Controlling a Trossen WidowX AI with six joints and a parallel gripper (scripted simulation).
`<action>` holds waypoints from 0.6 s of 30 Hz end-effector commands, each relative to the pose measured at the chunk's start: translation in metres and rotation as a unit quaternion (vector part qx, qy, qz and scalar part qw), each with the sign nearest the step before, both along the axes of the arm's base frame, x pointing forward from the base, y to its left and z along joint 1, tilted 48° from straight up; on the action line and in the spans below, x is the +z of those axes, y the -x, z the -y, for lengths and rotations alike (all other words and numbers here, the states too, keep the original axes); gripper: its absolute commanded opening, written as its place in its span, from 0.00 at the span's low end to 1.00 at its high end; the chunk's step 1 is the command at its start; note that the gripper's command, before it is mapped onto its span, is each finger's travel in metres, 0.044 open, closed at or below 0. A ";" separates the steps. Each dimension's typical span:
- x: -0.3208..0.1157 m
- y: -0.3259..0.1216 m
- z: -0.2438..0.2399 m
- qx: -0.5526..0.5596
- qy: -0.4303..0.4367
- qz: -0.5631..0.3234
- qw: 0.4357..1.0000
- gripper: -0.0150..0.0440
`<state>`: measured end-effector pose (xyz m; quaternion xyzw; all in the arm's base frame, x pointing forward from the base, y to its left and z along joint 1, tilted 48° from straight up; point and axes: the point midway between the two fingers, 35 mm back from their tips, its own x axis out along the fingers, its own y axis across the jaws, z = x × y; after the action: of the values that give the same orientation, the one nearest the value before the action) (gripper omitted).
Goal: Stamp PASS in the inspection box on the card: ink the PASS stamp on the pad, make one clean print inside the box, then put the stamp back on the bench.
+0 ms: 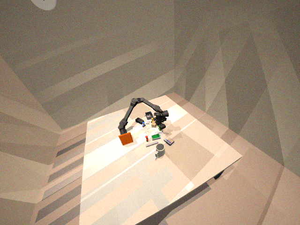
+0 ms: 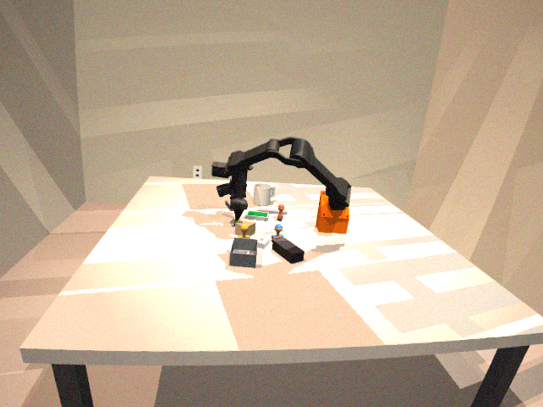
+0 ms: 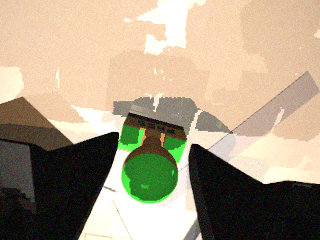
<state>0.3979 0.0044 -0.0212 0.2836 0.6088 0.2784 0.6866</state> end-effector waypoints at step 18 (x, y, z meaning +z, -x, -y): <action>-0.001 0.000 -0.001 0.000 0.000 0.000 1.000 0.44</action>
<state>0.3975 0.0054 -0.0220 0.2838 0.6093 0.2786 0.6860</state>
